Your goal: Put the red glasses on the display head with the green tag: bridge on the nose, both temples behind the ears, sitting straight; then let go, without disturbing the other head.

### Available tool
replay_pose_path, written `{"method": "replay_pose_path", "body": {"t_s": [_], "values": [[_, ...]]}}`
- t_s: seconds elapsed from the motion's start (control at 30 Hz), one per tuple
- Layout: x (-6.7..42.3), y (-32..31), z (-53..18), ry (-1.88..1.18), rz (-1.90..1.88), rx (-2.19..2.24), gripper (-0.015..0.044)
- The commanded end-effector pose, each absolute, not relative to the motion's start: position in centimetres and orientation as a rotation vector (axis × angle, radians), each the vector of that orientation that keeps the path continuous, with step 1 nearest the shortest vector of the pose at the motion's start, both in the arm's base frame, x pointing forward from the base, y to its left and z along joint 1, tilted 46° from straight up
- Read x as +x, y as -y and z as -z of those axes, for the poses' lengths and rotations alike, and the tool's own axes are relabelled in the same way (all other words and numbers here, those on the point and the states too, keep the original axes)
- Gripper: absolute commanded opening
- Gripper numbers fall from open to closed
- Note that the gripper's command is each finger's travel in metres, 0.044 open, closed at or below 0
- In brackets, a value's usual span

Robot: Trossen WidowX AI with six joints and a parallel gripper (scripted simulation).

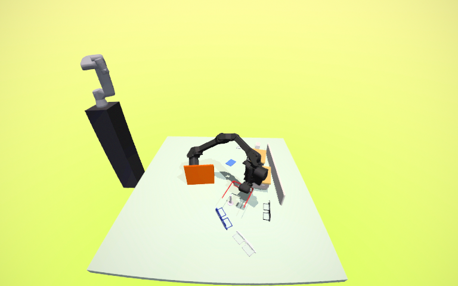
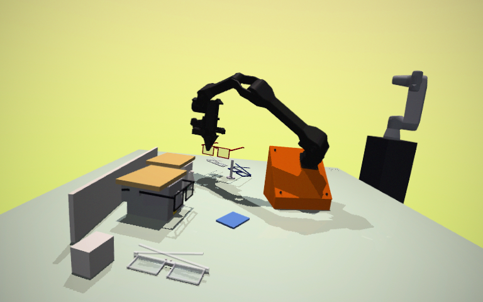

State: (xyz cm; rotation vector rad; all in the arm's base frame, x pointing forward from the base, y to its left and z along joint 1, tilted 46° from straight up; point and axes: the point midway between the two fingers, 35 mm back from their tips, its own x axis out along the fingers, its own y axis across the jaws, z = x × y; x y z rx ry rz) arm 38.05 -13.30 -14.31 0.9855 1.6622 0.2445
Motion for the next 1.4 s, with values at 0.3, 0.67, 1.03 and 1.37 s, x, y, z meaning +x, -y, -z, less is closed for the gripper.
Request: {"method": "replay_pose_path", "body": {"t_s": [0.3,0.67,1.03,1.37], "values": [[35.9,15.4,13.5,-1.536,-0.431,0.85,0.0],[32.7,17.6,12.6,-1.333,-0.621,0.665,0.0],[29.4,19.3,11.8,-1.117,-0.758,0.454,0.0],[26.3,20.2,10.9,-0.918,-0.837,0.24,0.0]]}}
